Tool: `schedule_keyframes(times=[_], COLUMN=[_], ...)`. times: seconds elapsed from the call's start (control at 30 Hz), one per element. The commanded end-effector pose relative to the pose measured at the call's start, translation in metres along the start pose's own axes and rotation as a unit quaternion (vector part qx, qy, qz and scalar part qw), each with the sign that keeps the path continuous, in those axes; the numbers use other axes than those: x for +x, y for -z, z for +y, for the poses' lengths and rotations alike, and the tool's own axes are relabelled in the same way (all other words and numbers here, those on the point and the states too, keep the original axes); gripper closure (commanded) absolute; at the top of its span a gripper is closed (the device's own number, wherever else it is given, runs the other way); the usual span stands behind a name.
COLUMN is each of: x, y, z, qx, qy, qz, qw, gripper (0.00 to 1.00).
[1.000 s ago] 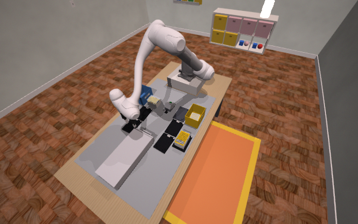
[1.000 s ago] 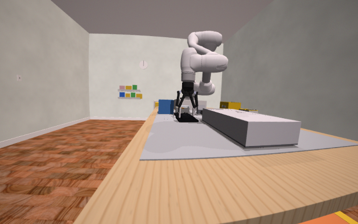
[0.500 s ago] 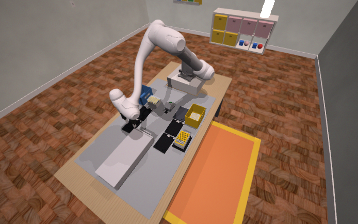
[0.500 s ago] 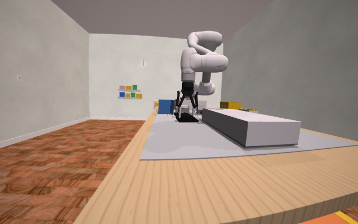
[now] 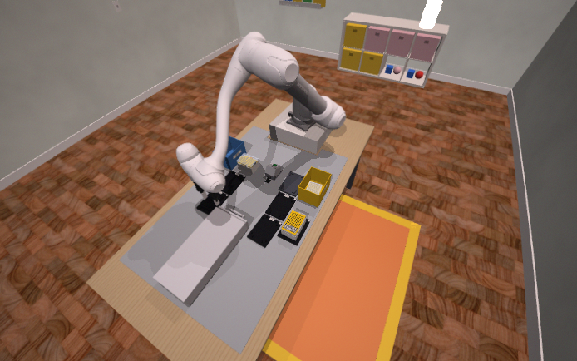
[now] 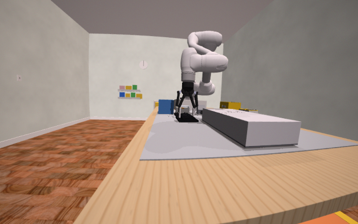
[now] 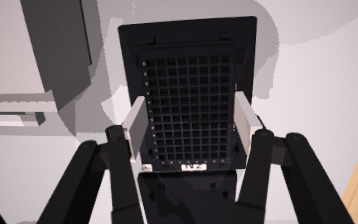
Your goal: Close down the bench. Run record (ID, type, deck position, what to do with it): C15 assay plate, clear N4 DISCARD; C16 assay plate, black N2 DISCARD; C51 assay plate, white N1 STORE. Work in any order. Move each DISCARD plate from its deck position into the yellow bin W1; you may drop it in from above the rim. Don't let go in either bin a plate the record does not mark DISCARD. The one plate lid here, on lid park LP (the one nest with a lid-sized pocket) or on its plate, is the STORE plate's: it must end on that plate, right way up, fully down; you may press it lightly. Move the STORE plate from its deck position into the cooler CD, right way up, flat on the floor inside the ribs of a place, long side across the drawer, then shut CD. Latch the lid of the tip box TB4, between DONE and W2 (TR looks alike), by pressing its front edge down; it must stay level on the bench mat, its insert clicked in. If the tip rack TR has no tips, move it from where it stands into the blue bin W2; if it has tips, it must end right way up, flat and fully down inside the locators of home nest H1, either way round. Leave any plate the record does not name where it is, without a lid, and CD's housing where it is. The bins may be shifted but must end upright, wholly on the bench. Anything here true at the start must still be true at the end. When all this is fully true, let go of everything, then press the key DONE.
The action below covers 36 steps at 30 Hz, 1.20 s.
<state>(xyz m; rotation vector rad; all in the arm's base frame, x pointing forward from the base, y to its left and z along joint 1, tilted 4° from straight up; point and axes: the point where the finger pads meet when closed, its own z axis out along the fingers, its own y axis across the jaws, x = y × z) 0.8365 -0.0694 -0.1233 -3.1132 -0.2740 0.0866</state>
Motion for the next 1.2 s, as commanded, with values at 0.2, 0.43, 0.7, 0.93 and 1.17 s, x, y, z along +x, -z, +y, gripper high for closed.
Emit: schedule_keyframes(times=[0.2, 0.43, 0.7, 0.93, 1.17], x=[-0.0023, -0.0023, -0.0023, -0.0023, -0.0023], y=[-0.0028, -0.0011, 0.0015, 0.0032, 0.0055], z=[0.0007, 0.0007, 0.0007, 0.0008, 0.0008], qx=[0.001, 0.001, 0.001, 0.001, 0.001], qy=[-0.001, -0.001, -0.001, -0.001, -0.001], qz=[-0.001, -0.001, -0.001, -0.001, -0.001], qw=[1.000, 1.000, 1.000, 1.000, 1.000], gripper=[1.00, 1.00, 1.00, 1.00, 1.00])
